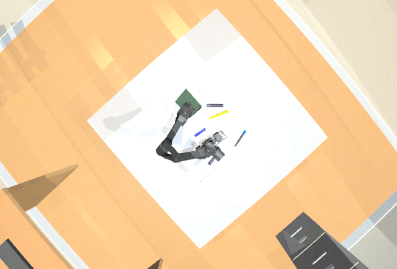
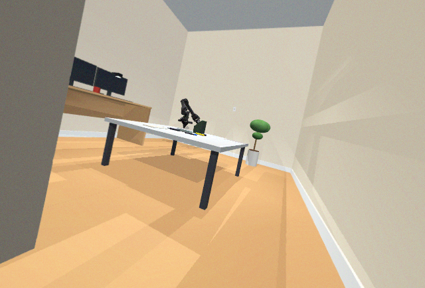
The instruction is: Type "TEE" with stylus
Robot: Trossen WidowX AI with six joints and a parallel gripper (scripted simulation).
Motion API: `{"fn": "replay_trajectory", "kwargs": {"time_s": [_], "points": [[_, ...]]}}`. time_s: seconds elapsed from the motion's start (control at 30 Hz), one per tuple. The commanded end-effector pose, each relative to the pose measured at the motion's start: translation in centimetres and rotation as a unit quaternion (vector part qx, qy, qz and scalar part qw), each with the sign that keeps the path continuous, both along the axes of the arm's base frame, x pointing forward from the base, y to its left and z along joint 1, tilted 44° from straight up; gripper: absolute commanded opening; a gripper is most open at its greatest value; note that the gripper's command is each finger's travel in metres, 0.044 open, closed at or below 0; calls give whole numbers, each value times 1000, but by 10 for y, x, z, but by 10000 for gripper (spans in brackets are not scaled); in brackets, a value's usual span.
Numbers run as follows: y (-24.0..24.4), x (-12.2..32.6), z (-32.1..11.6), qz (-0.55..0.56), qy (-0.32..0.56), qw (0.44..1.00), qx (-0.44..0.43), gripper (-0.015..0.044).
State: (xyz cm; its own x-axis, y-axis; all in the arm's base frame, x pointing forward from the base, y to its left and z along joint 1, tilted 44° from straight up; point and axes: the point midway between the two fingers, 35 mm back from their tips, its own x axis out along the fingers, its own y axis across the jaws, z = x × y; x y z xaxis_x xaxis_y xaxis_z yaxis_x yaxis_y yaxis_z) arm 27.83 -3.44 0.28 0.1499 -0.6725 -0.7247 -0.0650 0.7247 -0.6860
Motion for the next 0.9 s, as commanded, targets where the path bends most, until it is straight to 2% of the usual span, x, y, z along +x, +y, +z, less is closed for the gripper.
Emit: {"fn": "replay_trajectory", "kwargs": {"time_s": [0.0, 0.13, 0.5, 0.73, 0.87], "points": [[15, -1, -15, -1, 2, 1000, 2, 0], [50, -6, -48, -1, 1, 1000, 2, 0], [52, -7, -50, -1, 1, 1000, 2, 0], [89, -14, -11, 0, 2, 1000, 3, 0], [92, -15, -6, -1, 1, 1000, 3, 0]]}}
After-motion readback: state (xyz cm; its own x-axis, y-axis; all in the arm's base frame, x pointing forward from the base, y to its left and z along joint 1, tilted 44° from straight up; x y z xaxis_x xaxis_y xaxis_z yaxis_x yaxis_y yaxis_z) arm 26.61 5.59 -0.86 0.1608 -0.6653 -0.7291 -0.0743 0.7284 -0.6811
